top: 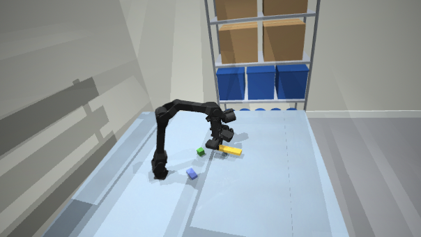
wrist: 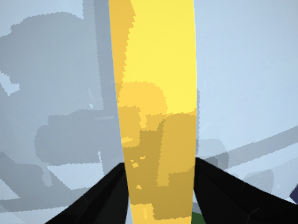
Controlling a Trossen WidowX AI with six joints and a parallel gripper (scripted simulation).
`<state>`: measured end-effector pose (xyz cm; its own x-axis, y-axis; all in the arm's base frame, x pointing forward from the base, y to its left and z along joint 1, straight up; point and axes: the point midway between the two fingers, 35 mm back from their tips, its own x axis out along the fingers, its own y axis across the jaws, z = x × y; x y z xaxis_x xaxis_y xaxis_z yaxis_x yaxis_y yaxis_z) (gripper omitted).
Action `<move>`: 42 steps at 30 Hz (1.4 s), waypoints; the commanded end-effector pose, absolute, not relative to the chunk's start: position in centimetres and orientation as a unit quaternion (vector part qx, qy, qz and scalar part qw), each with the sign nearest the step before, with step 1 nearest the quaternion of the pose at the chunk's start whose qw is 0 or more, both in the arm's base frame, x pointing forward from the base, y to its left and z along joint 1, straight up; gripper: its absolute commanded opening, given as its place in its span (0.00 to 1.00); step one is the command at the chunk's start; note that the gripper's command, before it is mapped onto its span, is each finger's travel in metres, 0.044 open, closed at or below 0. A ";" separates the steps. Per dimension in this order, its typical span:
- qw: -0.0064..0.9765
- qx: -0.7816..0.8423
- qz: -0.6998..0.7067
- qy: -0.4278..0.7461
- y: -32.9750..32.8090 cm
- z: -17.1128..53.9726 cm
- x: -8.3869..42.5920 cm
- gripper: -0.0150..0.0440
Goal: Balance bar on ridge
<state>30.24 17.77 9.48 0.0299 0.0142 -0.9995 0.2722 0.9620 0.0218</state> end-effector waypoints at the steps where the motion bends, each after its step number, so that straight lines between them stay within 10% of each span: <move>1: 0.710 0.104 -0.091 0.691 17.8 9.5 30.2 0.54; 42: 0.710 0.104 -0.091 0.691 17.8 9.5 30.2 0.57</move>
